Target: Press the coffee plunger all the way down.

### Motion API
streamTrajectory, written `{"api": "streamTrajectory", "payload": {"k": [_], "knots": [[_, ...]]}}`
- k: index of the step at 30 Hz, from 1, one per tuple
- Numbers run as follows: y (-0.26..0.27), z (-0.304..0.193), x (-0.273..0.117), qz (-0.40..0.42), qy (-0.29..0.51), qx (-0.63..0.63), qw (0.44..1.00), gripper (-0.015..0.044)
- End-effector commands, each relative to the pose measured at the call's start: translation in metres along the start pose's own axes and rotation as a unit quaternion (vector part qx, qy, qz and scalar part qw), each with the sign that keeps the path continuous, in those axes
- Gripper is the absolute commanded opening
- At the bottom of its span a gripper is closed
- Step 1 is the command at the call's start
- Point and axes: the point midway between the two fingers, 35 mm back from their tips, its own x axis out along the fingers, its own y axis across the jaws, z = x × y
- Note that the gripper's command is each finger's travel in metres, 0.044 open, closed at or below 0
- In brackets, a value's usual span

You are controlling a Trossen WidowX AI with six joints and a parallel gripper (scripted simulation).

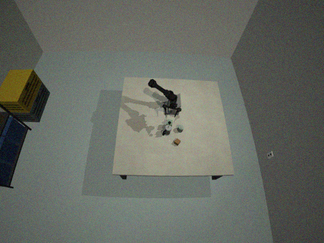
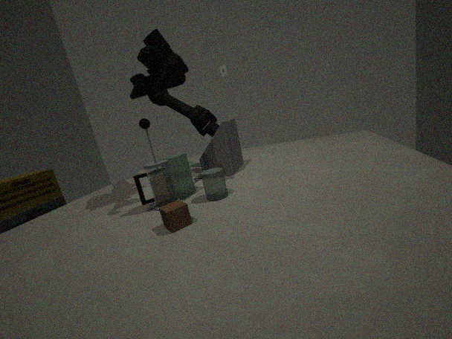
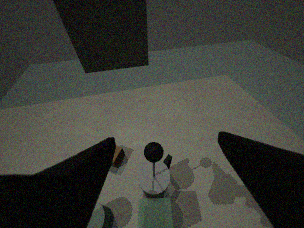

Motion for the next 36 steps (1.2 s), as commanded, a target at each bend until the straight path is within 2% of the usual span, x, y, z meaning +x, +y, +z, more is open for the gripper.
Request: {"api": "streamTrajectory", "payload": {"k": [1,7,36], "knots": [[0.013,-0.015,0.005,0.006,0.0,0.018,1.0,0.044],[0.013,-0.052,0.026,0.004,-0.002,0.018,1.0,0.044],[0.012,-0.051,0.064,0.004,-0.003,0.018,1.0,0.044]]}}
